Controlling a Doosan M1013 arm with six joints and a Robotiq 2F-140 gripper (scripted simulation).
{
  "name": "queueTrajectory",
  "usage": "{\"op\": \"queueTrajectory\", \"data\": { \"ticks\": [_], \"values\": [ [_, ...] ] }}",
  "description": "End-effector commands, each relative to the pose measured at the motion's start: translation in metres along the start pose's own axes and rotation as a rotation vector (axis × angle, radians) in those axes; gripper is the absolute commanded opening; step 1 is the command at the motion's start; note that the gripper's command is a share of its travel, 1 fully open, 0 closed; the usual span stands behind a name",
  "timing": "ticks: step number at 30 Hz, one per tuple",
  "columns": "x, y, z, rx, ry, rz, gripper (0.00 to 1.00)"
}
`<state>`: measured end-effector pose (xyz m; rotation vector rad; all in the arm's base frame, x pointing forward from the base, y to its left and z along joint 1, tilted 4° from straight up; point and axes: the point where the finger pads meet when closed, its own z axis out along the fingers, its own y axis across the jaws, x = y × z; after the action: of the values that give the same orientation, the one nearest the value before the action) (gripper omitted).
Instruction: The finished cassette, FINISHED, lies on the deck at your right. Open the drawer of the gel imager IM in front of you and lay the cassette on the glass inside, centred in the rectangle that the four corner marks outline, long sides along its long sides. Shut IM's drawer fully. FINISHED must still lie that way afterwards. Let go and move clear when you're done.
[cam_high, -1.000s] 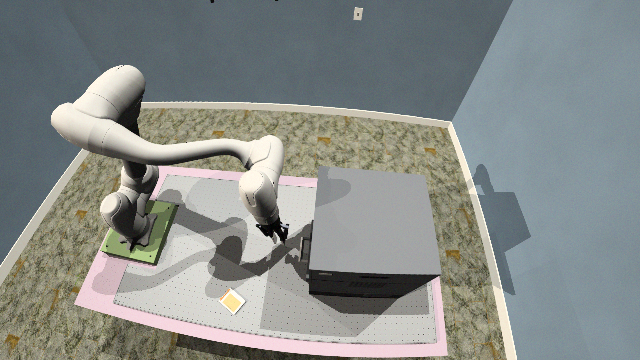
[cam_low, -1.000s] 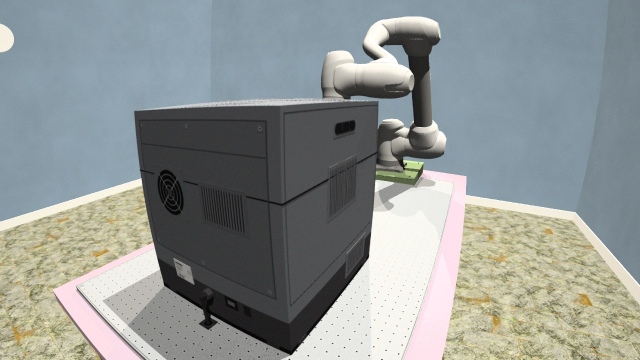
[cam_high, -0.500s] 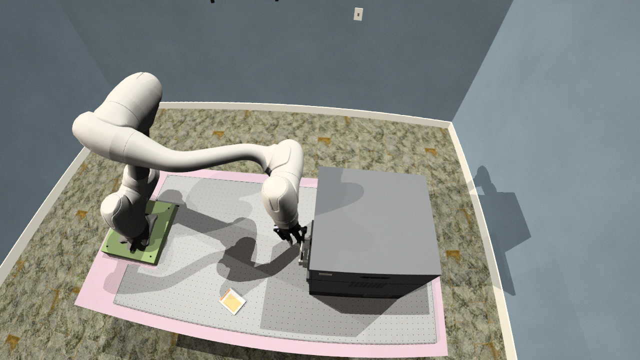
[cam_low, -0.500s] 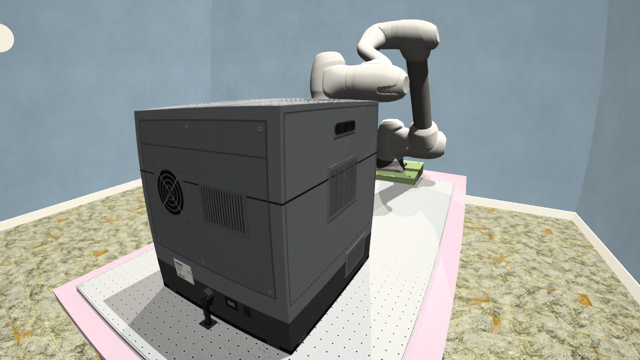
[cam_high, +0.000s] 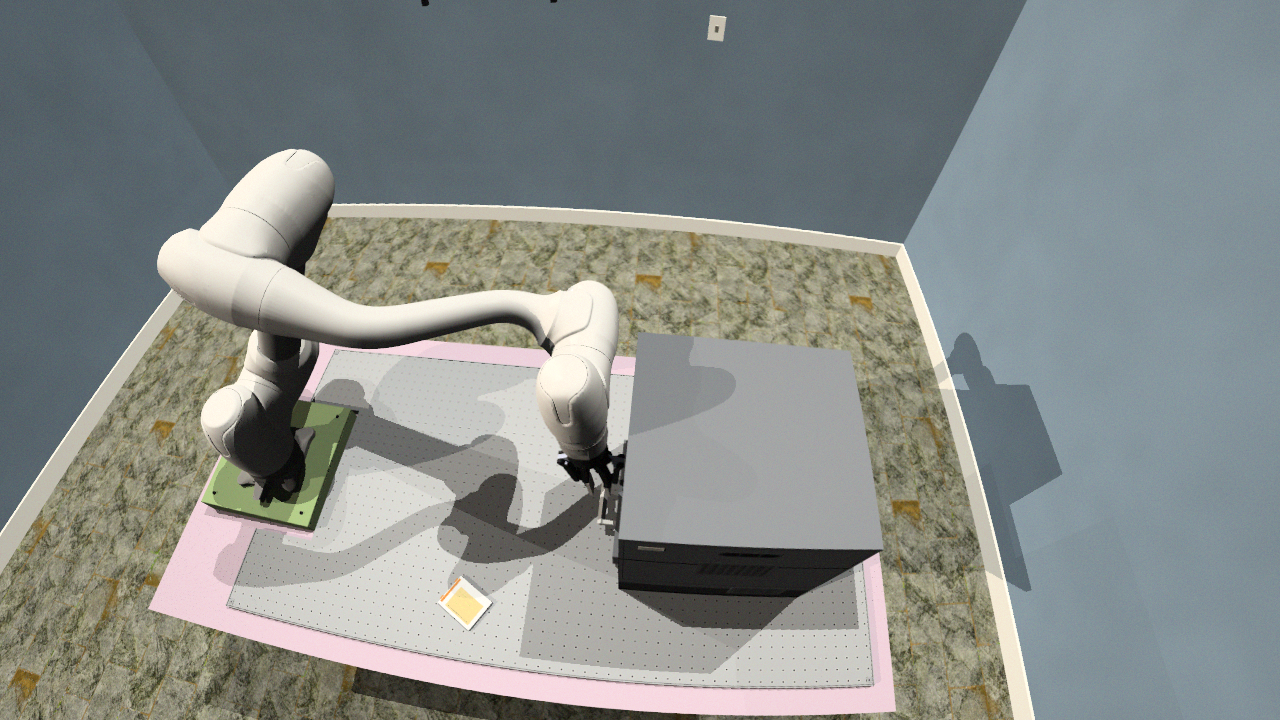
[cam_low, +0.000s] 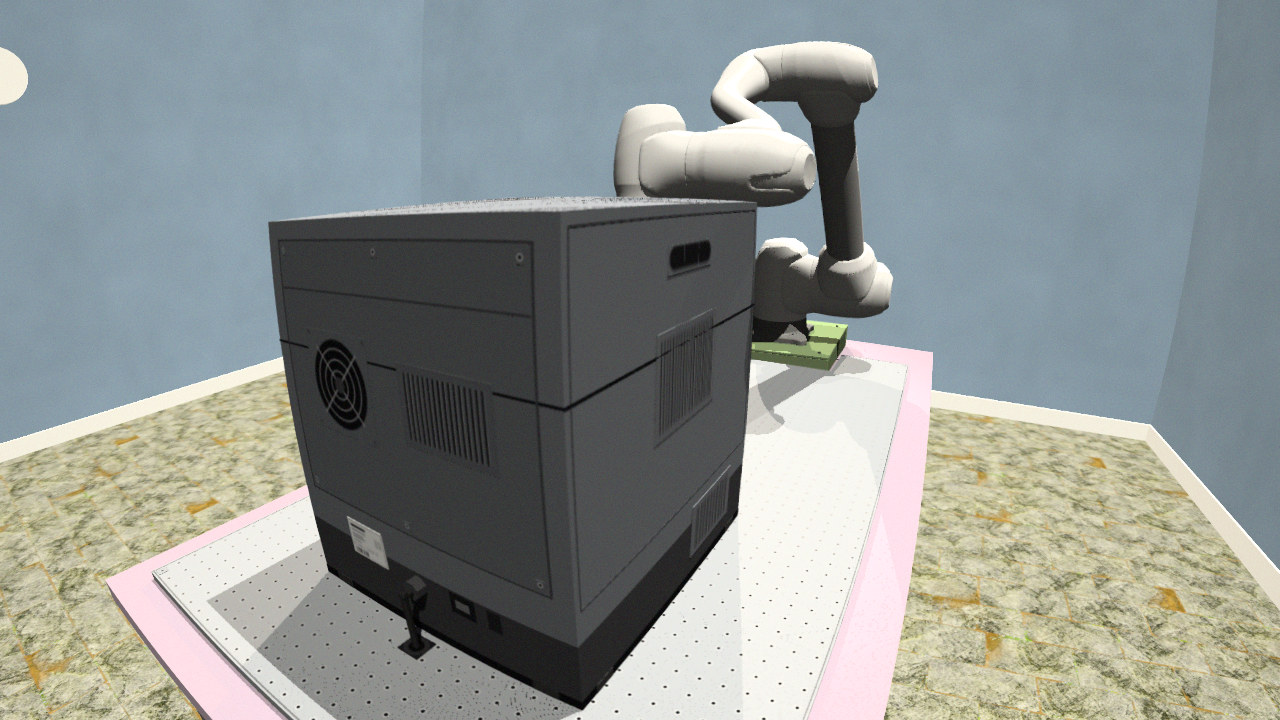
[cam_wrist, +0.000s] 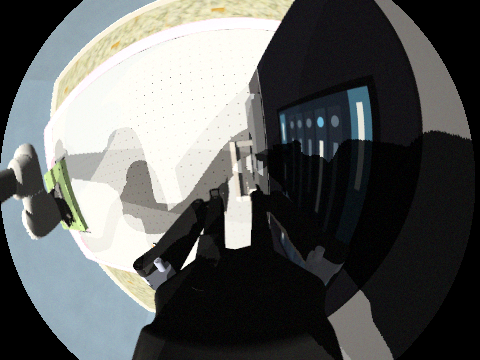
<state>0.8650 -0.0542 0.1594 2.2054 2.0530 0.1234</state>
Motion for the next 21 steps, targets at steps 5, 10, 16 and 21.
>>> {"op": "queueTrajectory", "data": {
  "ticks": [5, 10, 16, 21],
  "values": [
    [0.000, 0.000, 0.006, 0.000, 0.000, 0.000, 0.27],
    [0.000, 0.000, 0.012, 0.000, 0.000, 0.000, 0.27],
    [0.000, 0.000, 0.020, 0.000, 0.000, 0.000, 0.27],
    [0.000, 0.000, 0.026, 0.000, 0.000, 0.000, 0.27]
  ]
}}
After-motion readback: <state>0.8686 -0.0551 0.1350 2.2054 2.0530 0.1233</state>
